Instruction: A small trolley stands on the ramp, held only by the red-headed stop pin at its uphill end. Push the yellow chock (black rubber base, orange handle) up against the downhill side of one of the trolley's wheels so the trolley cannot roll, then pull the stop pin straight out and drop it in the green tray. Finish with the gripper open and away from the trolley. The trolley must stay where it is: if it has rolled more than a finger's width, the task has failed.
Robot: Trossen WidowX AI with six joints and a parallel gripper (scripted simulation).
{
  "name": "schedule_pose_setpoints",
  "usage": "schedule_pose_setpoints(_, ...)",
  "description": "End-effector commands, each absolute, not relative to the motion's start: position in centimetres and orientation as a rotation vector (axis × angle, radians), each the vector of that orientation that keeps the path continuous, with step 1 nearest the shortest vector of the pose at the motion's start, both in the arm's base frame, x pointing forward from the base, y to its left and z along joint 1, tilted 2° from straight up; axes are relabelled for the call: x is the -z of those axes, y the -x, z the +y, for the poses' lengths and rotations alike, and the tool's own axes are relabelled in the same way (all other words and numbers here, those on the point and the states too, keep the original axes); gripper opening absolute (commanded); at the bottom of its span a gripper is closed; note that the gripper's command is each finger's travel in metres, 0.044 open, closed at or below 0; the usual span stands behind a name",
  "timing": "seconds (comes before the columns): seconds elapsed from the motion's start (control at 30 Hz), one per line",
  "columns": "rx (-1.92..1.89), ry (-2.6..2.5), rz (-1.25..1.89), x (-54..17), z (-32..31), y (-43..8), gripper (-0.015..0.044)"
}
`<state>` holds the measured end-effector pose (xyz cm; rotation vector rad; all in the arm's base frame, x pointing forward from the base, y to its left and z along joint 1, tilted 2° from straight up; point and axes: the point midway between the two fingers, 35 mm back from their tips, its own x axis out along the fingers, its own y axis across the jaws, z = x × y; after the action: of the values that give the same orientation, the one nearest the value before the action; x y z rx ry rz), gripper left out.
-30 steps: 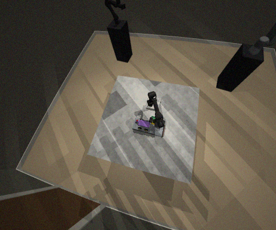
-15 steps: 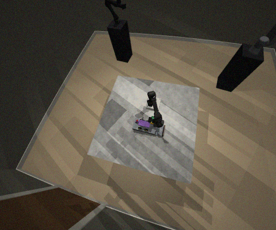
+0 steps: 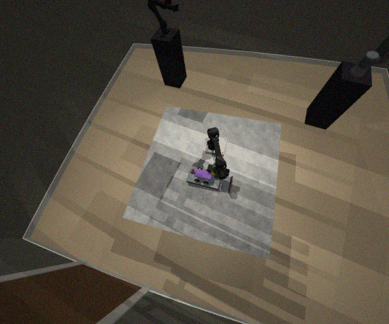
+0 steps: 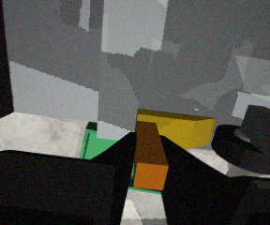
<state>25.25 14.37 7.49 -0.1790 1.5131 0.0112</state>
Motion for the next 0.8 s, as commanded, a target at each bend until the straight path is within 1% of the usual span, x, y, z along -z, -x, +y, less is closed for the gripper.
schedule_pose_setpoints(0.0,-0.012,0.185,1.512,-7.53,13.96,-25.28,0.0)
schedule_pose_setpoints(0.47,-0.014,0.178,1.513,-7.56,13.88,-25.32,0.0)
schedule_pose_setpoints(0.7,-0.014,0.178,1.513,-7.56,13.88,-25.32,0.0184)
schedule_pose_setpoints(0.77,-0.014,0.178,1.513,-7.56,13.88,-25.32,0.019)
